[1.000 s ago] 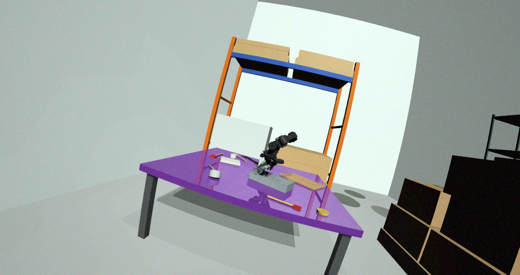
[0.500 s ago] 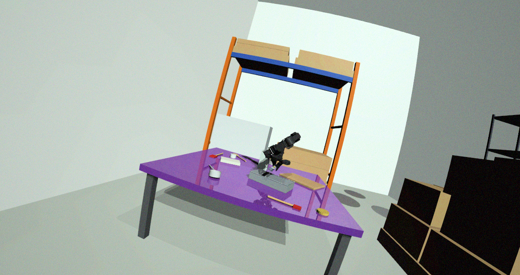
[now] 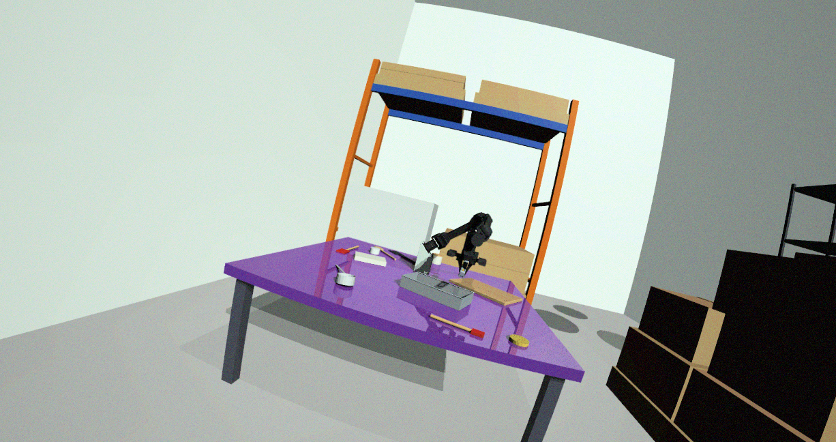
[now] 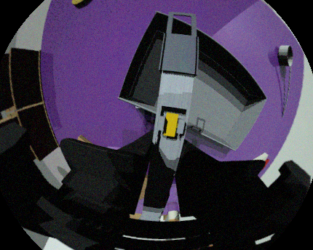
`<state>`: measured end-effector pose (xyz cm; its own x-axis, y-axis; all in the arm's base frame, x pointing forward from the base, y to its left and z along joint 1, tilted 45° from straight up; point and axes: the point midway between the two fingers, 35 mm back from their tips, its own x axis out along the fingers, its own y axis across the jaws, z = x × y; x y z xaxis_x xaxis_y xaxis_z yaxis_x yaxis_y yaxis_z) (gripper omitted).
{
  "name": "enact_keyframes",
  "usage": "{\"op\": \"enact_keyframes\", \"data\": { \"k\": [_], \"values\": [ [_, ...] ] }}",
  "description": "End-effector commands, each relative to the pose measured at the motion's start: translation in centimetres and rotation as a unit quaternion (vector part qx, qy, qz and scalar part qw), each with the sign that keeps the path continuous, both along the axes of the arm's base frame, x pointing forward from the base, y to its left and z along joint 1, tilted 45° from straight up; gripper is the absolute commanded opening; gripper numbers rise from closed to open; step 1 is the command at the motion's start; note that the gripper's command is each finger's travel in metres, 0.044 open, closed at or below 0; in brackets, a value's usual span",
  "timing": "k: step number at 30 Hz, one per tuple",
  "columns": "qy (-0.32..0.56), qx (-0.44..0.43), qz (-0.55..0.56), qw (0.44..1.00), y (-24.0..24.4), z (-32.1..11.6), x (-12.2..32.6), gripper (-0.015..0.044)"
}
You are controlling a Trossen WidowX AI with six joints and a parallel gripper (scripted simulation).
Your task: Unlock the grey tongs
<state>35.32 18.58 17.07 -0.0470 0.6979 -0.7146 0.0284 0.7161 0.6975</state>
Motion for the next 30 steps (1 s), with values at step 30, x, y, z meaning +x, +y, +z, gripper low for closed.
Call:
{"op": "enact_keyframes", "data": {
  "k": [30],
  "values": [
    [-0.172,0.001,0.189,0.967,6.7,8.1,-12.6,-0.015]
  ]
}}
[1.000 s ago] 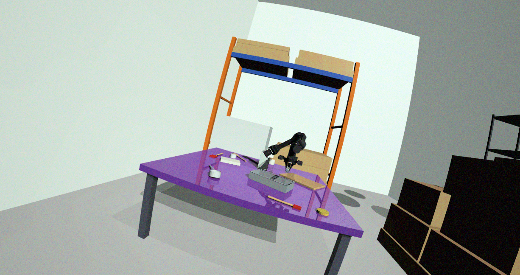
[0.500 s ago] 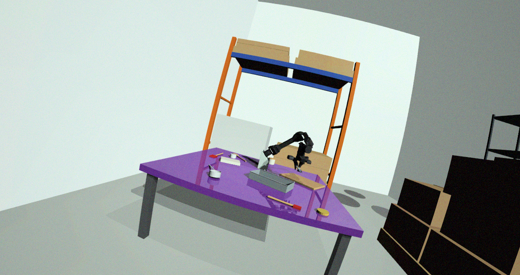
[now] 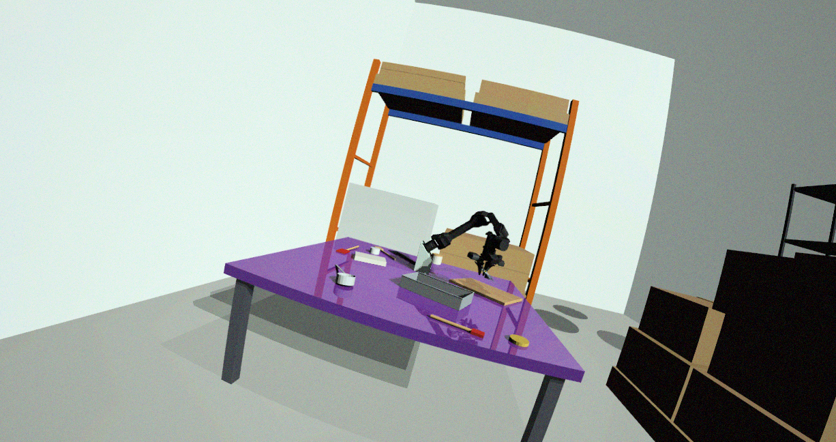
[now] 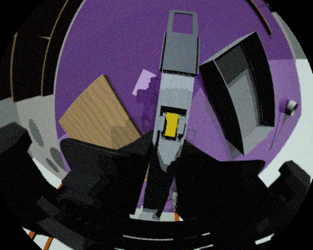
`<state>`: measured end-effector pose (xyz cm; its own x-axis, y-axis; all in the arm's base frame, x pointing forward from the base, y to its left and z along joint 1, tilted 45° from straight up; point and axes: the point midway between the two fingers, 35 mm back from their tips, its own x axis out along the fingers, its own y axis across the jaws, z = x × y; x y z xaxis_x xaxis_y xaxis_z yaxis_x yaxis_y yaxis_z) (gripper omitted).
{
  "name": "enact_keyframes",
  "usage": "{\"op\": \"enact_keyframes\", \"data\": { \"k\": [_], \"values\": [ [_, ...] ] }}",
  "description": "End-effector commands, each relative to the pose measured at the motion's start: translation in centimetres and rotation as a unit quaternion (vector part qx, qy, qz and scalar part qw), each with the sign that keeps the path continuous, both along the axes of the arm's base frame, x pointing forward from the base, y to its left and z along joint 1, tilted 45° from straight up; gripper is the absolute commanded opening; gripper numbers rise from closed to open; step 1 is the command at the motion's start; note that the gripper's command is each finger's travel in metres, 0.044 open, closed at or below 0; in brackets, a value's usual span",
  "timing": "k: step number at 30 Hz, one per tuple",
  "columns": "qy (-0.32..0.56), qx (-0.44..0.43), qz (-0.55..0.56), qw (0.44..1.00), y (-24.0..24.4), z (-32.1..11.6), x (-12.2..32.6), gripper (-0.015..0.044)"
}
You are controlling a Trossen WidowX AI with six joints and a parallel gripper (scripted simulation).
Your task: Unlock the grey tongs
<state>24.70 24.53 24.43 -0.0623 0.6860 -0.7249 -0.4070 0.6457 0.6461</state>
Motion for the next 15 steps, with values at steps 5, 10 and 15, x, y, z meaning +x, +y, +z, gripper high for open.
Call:
{"op": "enact_keyframes", "data": {
  "k": [5,10,15],
  "values": [
    [-0.055,-0.005,0.056,0.997,1.8,1.6,-4.5,-0.015],
    [-0.084,-0.003,0.088,0.993,2.6,2.4,-7.0,-0.015],
    [-0.113,0.001,0.114,0.987,3.0,3.2,-9.3,-0.015]
  ]
}}
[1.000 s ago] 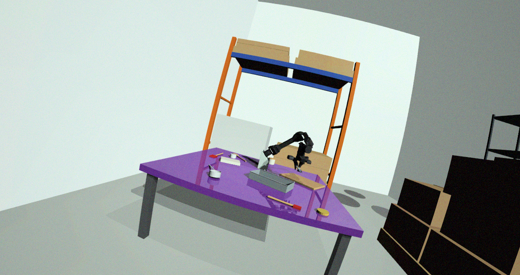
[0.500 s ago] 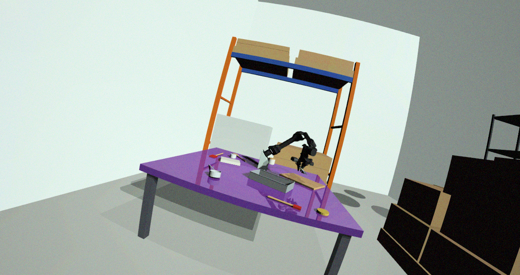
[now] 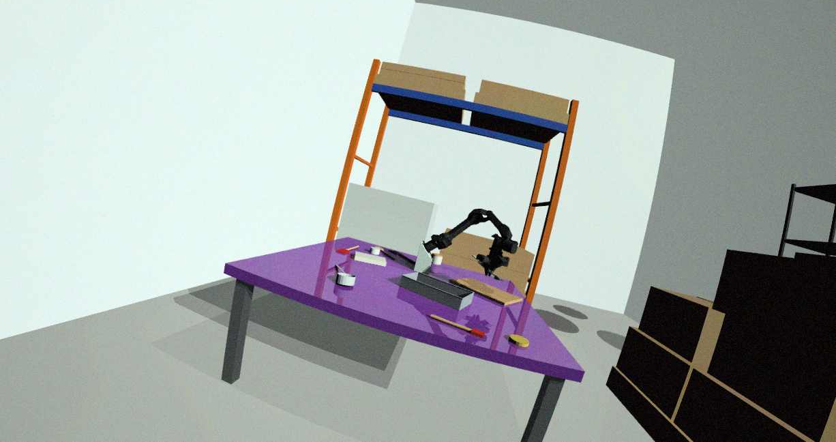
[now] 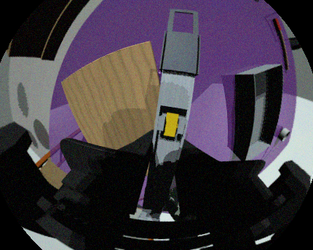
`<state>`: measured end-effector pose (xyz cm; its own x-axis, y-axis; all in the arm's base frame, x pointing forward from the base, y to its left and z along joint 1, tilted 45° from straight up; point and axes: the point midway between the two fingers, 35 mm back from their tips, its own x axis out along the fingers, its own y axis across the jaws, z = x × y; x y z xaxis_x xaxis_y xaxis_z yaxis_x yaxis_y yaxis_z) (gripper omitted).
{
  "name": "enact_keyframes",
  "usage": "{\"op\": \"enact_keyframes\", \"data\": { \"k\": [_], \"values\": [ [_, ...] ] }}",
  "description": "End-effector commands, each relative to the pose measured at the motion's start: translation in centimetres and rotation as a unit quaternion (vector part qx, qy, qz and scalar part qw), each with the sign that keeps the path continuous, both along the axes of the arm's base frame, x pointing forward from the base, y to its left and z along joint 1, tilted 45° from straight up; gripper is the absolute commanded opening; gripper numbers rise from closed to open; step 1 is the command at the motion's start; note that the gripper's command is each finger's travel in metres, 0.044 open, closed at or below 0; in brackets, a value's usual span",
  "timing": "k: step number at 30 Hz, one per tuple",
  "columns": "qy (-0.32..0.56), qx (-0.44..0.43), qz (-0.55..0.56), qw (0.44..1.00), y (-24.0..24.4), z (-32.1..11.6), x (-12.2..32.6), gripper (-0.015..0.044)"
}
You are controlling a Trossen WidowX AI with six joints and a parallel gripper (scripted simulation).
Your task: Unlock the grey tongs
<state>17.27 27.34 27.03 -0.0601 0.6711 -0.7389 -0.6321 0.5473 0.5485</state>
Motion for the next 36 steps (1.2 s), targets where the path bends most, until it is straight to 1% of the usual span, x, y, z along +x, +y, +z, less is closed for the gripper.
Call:
{"op": "enact_keyframes", "data": {
  "k": [1,19,29,36],
  "values": [
    [-0.027,0.004,0.024,0.999,0.2,0.8,-2.4,-0.015],
    [-0.118,0.042,0.12,0.985,0.0,3.5,-10.5,-0.015],
    [-0.122,0.045,0.123,0.984,-0.1,3.6,-10.8,-0.015],
    [-0.165,0.072,0.11,0.977,-0.1,3.5,-10.9,-0.015]
  ]
}}
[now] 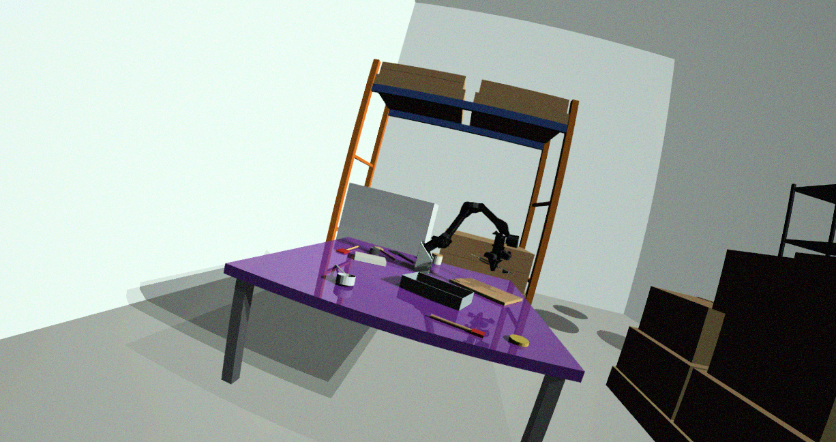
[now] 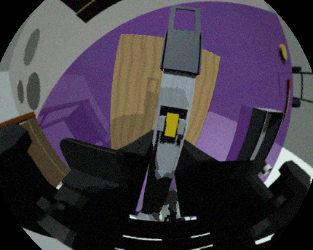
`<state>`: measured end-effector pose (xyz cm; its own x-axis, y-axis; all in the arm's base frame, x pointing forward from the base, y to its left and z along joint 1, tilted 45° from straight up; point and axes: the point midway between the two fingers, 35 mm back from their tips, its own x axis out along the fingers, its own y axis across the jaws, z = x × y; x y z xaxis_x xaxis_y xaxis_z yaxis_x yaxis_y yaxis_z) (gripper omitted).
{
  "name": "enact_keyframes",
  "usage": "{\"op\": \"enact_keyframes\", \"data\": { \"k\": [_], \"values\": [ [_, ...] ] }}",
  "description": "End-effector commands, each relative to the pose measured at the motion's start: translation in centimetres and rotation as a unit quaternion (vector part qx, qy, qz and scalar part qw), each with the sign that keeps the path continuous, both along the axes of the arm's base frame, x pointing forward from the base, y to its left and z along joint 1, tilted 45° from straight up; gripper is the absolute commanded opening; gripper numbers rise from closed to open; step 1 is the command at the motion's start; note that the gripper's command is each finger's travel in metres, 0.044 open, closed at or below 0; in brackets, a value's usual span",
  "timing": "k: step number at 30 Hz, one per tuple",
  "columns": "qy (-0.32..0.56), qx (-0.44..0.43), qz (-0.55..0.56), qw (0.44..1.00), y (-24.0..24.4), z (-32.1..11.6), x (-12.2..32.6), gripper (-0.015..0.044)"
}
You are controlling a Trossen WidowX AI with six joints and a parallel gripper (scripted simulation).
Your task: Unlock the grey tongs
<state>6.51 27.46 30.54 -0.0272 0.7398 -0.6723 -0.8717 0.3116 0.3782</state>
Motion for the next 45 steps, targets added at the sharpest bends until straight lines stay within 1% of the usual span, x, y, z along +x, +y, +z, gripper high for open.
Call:
{"op": "enact_keyframes", "data": {
  "k": [1,12,23,34,45],
  "values": [
    [-0.027,0.028,-0.011,0.999,-0.2,0.0,-0.2,-0.015],
    [-0.093,0.109,-0.042,0.989,-0.4,0.2,-0.5,-0.015],
    [-0.131,0.201,-0.082,0.967,-1.2,0.8,-0.8,-0.015],
    [-0.14,0.296,-0.131,0.936,-2.6,1.1,-1.1,-0.015],
    [-0.124,0.382,-0.18,0.898,-4.6,1.0,-1.1,-0.015]
  ]
}}
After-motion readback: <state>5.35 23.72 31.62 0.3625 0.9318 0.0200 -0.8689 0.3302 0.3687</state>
